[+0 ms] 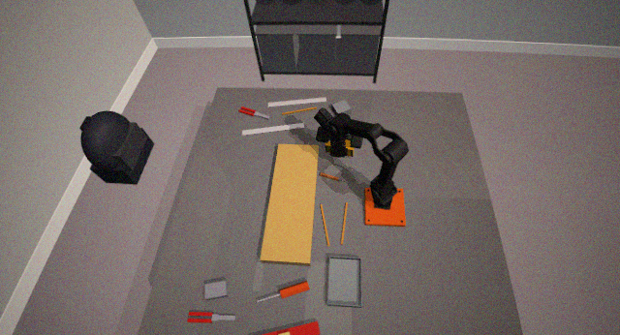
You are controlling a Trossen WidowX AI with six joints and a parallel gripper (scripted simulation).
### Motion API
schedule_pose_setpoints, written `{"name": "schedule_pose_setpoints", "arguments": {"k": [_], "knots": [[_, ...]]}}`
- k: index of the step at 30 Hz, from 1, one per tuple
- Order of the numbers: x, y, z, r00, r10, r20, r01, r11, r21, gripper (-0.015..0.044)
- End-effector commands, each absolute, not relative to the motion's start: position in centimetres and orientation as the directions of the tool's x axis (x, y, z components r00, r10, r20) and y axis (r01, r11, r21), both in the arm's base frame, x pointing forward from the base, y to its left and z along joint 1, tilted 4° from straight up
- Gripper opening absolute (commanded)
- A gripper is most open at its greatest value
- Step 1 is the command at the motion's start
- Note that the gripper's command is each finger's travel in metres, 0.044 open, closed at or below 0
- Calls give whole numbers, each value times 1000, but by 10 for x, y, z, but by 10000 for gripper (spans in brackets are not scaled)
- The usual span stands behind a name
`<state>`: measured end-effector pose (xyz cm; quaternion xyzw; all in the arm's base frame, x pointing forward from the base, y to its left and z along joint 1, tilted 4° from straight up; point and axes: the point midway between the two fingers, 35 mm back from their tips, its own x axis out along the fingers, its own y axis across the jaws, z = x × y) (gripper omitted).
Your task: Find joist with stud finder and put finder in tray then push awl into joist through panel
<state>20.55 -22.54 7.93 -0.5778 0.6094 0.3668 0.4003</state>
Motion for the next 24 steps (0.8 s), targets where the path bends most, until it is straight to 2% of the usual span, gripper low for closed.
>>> {"name": "schedule_pose_setpoints", "arguments": {"k": [1, 24], "knots": [[206, -226, 83, -7, -454, -891, -997, 70, -28, 0], [207, -223, 80, -19, -586, -810, -997, 72, -29, 0]]}}
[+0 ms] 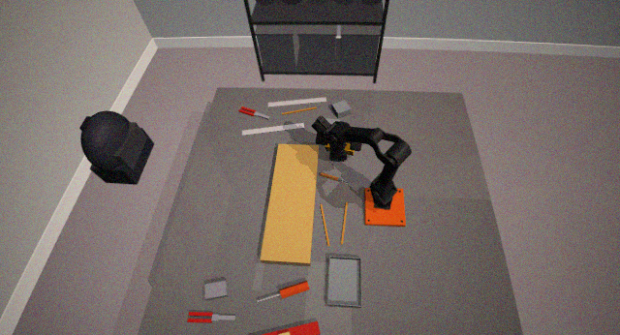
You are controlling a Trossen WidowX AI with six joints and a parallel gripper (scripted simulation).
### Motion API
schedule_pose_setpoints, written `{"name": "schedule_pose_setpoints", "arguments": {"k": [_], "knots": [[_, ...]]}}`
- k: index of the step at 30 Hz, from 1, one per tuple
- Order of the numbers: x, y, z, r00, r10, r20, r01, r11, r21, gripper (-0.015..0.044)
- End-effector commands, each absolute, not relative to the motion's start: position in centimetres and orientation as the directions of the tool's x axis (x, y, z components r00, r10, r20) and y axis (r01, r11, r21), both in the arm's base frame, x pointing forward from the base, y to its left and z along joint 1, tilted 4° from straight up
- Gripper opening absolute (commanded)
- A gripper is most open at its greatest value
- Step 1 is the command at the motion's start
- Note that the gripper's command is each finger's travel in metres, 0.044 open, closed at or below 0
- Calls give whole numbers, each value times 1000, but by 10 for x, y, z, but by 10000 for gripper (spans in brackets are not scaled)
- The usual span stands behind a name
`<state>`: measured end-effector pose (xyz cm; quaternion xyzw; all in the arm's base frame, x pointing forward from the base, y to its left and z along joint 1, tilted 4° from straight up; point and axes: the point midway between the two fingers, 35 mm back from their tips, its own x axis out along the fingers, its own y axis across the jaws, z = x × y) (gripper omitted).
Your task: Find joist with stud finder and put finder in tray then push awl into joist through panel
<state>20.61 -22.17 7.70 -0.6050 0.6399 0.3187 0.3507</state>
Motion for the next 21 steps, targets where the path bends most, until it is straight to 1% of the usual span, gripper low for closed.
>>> {"name": "schedule_pose_setpoints", "arguments": {"k": [1, 21], "knots": [[207, -222, 80, -19, -592, -806, -997, 72, -29, 0], [207, -219, 77, -29, -700, -714, -997, 73, -31, 0]]}}
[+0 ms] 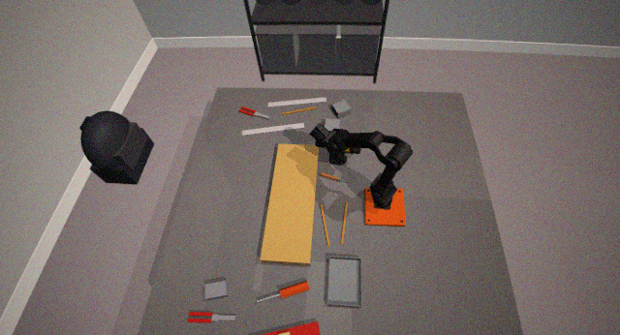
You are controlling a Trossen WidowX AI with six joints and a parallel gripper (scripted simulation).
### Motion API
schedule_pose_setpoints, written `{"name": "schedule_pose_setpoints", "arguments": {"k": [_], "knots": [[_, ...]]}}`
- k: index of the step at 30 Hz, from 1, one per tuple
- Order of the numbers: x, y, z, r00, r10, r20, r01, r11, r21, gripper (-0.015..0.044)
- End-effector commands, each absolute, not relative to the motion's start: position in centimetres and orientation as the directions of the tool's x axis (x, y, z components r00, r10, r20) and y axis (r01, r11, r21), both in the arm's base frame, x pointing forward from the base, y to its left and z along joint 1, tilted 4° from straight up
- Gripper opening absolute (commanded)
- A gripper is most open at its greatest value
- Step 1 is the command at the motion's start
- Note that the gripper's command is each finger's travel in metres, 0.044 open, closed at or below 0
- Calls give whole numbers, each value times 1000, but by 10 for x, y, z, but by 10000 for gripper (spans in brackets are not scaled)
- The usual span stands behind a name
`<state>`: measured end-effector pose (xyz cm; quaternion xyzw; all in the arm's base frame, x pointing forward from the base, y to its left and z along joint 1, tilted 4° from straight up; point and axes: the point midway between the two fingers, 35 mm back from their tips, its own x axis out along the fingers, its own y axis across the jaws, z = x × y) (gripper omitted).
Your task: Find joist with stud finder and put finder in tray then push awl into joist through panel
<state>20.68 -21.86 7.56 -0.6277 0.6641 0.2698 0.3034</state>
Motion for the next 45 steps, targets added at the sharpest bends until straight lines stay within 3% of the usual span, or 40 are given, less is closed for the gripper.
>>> {"name": "schedule_pose_setpoints", "arguments": {"k": [1, 45], "knots": [[207, -219, 77, -30, -706, -708, -997, 73, -31, 0], [206, -219, 90, -35, -882, -470, -997, 61, -41, 0]]}}
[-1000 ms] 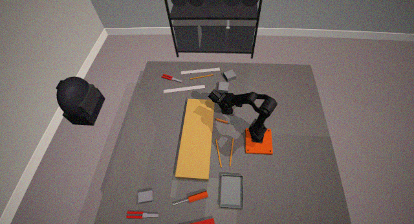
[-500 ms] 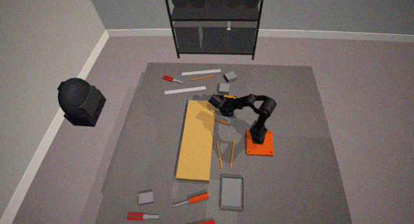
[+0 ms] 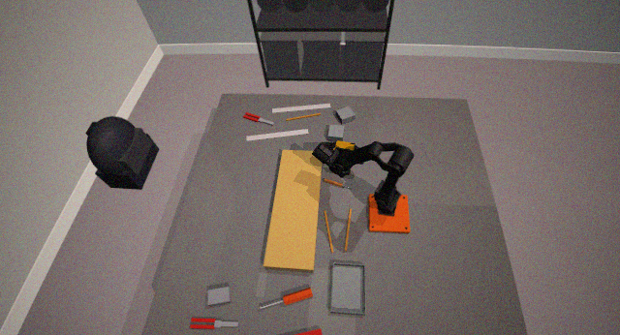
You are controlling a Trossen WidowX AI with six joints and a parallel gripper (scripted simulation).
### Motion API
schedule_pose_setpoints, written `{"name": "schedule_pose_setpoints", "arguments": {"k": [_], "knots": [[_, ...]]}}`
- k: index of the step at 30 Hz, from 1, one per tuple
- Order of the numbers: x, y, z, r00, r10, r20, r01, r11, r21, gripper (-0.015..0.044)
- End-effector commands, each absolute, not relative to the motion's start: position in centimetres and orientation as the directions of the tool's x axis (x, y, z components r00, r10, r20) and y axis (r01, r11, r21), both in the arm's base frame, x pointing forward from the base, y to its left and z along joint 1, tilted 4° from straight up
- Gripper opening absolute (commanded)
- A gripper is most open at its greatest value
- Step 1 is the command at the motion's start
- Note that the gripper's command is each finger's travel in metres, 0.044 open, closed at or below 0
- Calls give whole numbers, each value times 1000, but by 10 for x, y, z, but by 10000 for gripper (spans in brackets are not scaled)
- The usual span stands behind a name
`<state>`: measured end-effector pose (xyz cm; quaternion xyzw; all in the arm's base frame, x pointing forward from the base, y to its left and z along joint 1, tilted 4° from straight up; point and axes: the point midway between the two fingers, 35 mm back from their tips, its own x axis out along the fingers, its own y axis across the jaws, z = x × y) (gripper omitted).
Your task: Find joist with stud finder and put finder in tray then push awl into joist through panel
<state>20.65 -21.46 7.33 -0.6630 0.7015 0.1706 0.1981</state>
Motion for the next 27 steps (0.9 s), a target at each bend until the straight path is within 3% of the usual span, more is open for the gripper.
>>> {"name": "schedule_pose_setpoints", "arguments": {"k": [1, 27], "knots": [[206, -220, 92, -34, -885, -465, -997, 61, -42, 0], [204, -218, 70, -35, -880, -474, -997, 60, -38, 0]]}}
